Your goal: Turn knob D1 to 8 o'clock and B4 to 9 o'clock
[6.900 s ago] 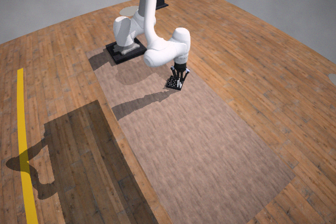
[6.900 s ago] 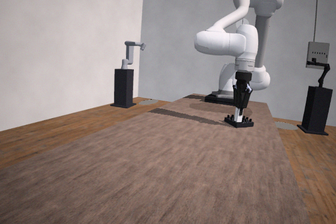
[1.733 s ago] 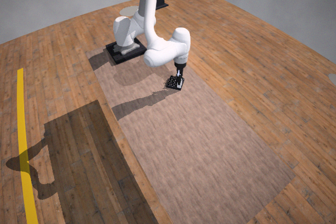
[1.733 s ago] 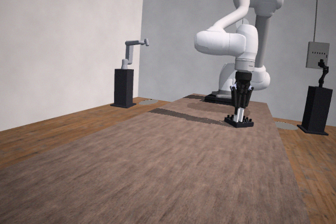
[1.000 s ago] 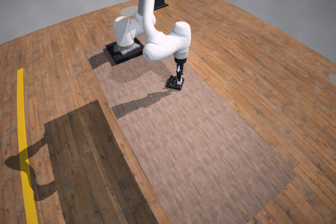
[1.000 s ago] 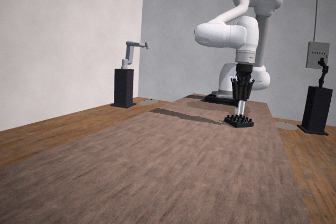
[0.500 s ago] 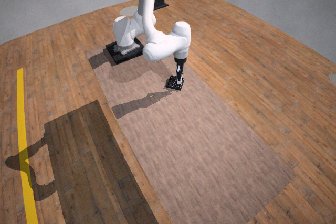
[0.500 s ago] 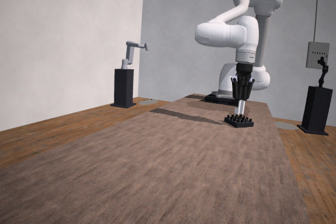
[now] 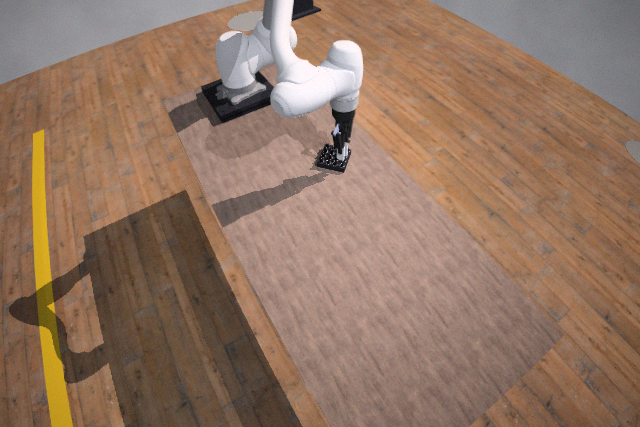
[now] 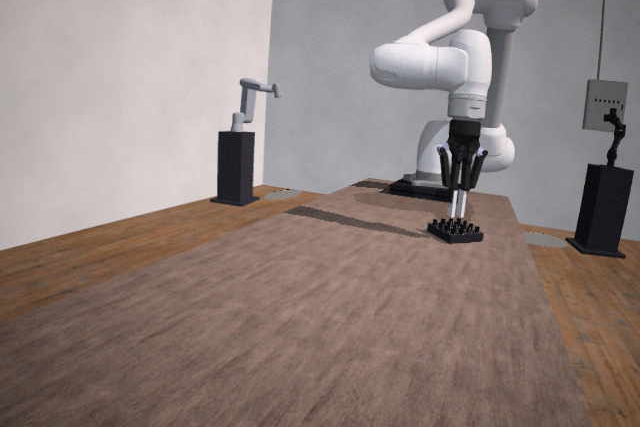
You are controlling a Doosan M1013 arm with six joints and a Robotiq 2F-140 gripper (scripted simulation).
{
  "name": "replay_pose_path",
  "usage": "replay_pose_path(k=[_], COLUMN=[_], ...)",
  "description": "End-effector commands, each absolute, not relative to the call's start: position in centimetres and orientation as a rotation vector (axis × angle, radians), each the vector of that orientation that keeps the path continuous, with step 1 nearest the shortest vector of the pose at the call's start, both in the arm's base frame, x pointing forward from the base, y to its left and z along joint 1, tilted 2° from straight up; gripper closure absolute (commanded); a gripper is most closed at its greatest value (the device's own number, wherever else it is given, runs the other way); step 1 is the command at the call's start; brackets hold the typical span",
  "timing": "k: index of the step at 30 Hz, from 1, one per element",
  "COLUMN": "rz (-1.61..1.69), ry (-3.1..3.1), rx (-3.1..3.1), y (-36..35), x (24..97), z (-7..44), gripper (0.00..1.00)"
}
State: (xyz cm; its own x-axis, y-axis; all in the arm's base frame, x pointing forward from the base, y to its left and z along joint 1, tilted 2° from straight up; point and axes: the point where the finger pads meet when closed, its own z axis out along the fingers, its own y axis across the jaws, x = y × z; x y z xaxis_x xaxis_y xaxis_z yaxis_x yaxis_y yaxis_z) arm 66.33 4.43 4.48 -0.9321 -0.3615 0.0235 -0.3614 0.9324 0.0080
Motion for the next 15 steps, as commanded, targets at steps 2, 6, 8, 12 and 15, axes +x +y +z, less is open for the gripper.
replay_pose_path(k=[2, 6, 8, 12, 15], rz=[0.011, 0.013, 0.014, 0.016, 0.018], ry=[-3.103, -3.112, -3.116, -3.114, -3.106], rx=[0.288, 0.153, 0.028, -0.138, -0.273], y=[4.43, 4.43, 4.43, 4.43, 4.43], x=[66.33, 66.34, 66.34, 66.34, 66.34], z=[4.61, 4.67, 4.73, 4.80, 4.87], gripper=[0.88, 0.88, 0.88, 0.88, 0.88])
